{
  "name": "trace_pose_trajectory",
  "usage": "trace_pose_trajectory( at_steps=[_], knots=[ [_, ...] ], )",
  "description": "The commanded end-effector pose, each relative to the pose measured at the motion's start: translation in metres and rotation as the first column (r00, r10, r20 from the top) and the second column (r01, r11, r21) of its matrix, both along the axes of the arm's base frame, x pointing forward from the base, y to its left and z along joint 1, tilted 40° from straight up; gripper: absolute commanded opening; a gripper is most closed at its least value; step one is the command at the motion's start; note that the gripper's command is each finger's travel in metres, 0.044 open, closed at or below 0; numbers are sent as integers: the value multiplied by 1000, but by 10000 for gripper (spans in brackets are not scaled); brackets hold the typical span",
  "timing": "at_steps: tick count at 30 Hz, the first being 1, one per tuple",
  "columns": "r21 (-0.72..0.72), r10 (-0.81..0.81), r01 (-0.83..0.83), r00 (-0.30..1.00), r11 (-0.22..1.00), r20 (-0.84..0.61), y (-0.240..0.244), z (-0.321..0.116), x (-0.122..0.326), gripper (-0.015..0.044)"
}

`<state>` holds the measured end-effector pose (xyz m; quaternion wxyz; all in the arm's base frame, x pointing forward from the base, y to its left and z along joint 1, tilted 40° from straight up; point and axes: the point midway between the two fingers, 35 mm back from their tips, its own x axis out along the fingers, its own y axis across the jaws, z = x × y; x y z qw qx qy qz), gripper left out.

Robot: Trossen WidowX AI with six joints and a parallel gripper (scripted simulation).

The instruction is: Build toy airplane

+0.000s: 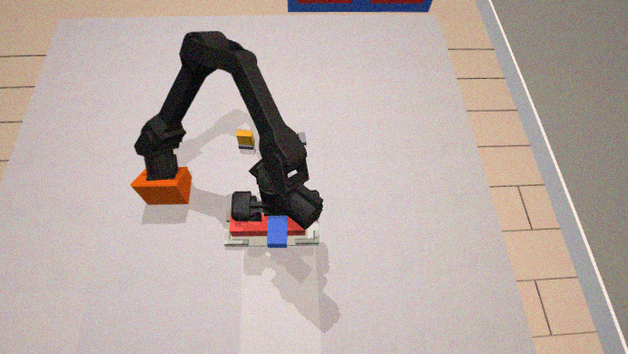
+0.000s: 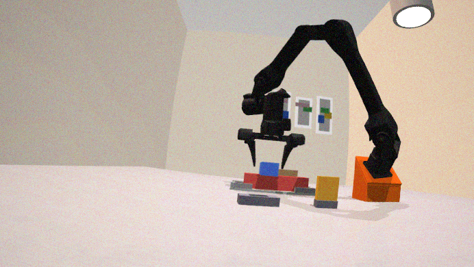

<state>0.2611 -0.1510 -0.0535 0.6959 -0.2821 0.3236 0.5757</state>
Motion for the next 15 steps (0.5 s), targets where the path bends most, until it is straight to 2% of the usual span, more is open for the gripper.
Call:
trace_pose_trajectory(
  at_steps=[1,7,15],
  knots=[
    [0,0,0,1000,1000,0,0,0,0,440],
    [0,0,0,1000,1000,0,-2,2,0,440],
    [4,-3,3,1000,1000,-7,-53,65,-11,440]
  ],
)
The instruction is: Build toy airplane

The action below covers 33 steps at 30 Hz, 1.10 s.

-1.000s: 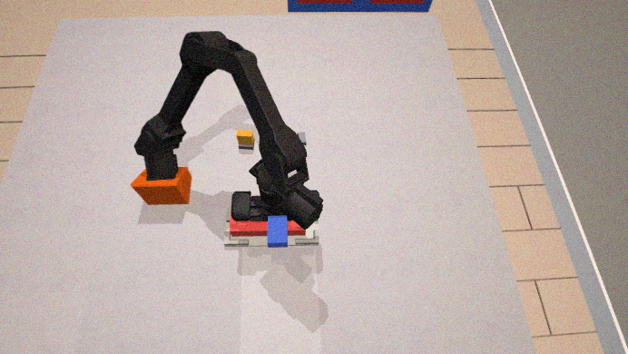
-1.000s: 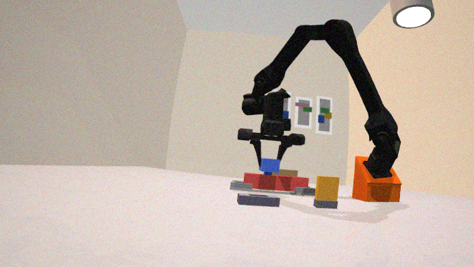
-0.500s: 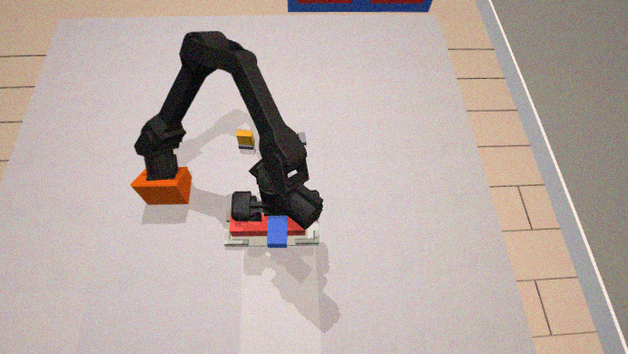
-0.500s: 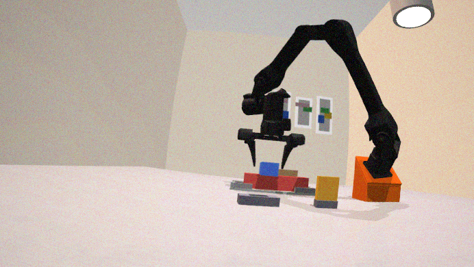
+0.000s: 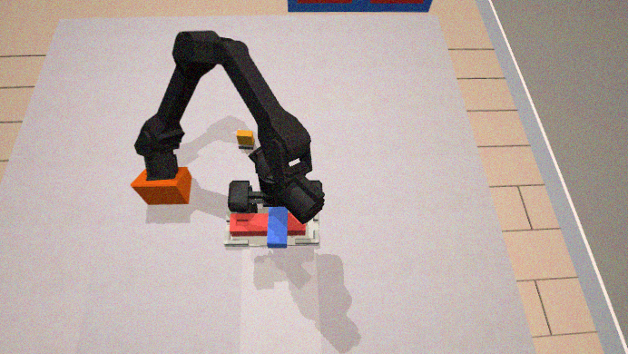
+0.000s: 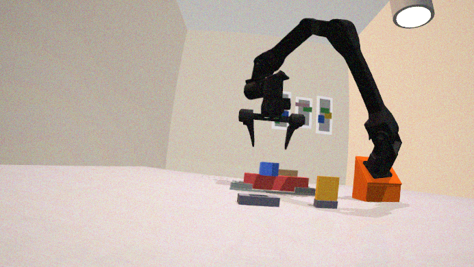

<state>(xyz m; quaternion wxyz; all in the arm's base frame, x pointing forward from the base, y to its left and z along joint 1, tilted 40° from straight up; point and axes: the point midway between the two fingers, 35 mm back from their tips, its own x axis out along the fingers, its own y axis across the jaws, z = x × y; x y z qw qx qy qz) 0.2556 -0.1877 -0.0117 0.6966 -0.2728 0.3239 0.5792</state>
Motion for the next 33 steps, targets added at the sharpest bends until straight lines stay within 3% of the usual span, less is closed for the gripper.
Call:
trace_pose_trajectory(
  at_steps=[1,6,11,17,21,23,33],
  knots=[
    [-11,-1,1,1000,1000,6,-17,23,-5,440],
    [-4,-51,50,998,999,-34,-19,22,-4,440],
    [-15,-386,404,863,915,-325,-19,21,-3,440],
    [-170,-657,737,443,655,-610,-18,19,-3,440],
    [-337,-703,840,72,425,-707,-18,18,-3,440],
    [-399,-693,849,-54,347,-719,-18,18,-3,440],
    [-406,-690,849,-70,338,-720,-18,18,-3,440]
  ],
)
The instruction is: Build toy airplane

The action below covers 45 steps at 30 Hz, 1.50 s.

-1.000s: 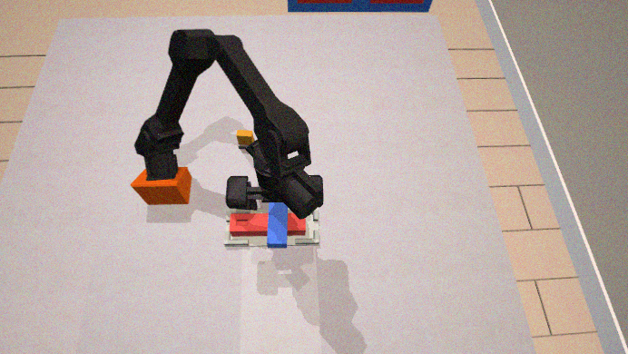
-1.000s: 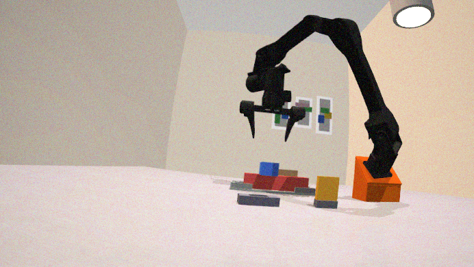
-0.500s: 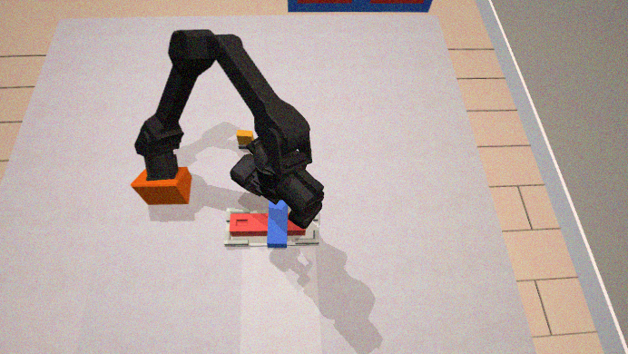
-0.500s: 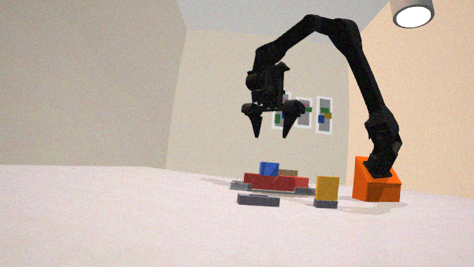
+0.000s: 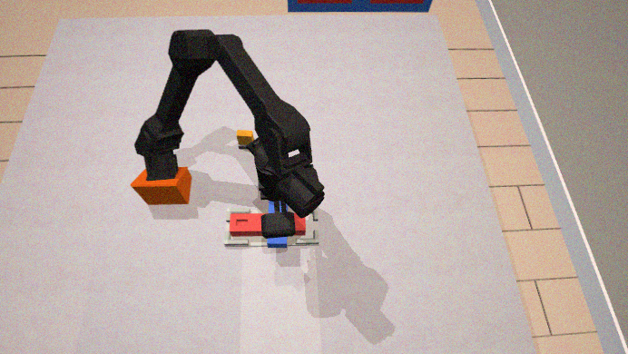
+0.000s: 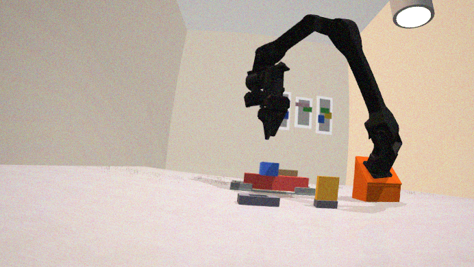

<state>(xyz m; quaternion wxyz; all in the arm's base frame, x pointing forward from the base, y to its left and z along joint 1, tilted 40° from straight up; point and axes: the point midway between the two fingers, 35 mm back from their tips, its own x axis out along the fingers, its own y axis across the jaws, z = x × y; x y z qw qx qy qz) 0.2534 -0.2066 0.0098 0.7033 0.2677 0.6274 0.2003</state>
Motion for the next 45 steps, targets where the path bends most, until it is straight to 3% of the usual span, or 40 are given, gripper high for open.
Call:
trace_pose_trajectory(
  at_steps=[1,9,18,27,34,39,45],
  knots=[
    [19,-124,127,986,992,-111,1,-3,0,440],
    [17,-125,127,986,992,-112,7,5,1,440],
    [9,-130,132,985,991,-116,106,98,-3,440],
    [29,-123,128,985,991,-117,203,152,-54,440],
    [31,-122,127,986,991,-118,210,152,-59,440],
    [32,-123,127,986,991,-116,240,116,-53,440],
    [33,-122,127,986,991,-116,248,107,-52,440]
  ],
)
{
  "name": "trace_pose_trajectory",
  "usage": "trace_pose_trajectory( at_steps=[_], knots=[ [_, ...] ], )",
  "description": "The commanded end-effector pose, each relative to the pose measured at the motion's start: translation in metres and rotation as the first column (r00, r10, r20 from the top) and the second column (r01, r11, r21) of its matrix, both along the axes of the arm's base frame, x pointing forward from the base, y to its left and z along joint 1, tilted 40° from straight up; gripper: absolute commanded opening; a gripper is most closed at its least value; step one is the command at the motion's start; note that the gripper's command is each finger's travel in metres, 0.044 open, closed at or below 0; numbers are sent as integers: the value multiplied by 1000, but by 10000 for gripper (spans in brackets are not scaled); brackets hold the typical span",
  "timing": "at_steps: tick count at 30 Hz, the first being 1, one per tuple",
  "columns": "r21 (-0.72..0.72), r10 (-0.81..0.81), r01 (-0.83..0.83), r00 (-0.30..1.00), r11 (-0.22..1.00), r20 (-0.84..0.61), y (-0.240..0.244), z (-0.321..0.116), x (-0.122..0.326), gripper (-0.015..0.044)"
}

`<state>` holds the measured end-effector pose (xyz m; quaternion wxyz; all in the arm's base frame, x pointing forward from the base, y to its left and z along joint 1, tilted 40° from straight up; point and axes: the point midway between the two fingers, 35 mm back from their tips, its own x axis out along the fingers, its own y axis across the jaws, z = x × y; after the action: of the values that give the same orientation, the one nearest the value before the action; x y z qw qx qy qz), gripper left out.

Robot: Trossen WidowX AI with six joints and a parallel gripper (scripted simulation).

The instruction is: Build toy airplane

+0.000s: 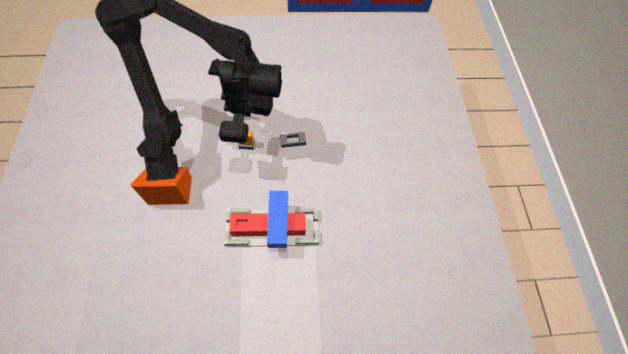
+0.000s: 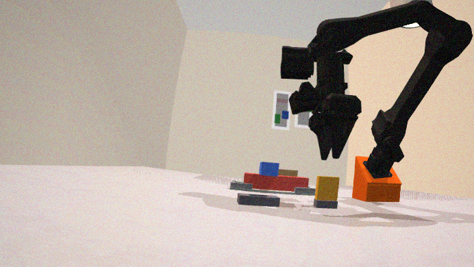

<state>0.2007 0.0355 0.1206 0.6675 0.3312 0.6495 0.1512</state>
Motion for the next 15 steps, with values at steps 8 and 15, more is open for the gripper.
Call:
trace_pose_trajectory(
  at_steps=[8,15],
  knots=[
    [1,-3,3,1000,1000,14,15,-15,3,440],
    [0,-3,3,1000,1000,14,22,-24,5,440]
  ],
)
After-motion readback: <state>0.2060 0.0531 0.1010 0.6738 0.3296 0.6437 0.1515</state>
